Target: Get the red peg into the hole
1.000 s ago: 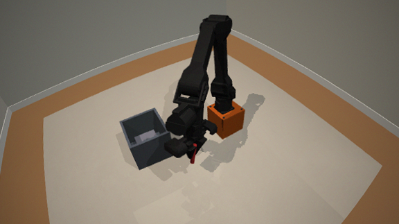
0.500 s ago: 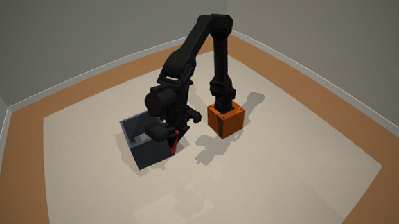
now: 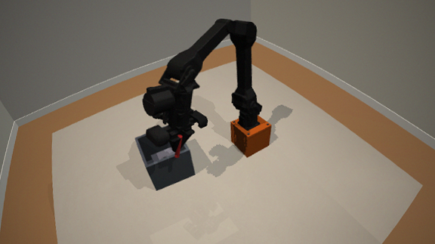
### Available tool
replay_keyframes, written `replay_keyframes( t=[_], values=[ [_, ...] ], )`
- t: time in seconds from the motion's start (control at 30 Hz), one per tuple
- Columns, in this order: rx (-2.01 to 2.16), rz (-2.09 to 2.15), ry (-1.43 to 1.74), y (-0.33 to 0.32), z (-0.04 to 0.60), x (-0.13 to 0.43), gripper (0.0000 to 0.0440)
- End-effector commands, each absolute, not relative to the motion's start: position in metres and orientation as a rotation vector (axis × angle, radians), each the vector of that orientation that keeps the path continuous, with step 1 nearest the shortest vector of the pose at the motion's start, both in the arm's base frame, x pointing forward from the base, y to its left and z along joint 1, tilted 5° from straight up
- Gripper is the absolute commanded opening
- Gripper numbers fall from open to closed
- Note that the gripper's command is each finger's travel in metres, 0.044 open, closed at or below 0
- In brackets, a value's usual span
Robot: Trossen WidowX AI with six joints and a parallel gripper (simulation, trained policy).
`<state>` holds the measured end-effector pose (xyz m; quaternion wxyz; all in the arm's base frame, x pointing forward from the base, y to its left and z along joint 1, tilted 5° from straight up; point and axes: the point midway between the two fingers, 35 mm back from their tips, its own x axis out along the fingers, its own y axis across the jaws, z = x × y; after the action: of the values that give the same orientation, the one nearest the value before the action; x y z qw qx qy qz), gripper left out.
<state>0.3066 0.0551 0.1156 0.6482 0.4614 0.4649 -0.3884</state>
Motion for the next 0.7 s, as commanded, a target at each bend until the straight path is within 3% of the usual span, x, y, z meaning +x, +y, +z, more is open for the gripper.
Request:
replay_keyframes(
  t=[0.0,0.67],
  values=[
    [1.031,-0.905,1.056,0.042,0.116,0.309,0.0],
    [0.998,-0.991,1.11,-0.018,0.104,0.32,0.0]
  ],
)
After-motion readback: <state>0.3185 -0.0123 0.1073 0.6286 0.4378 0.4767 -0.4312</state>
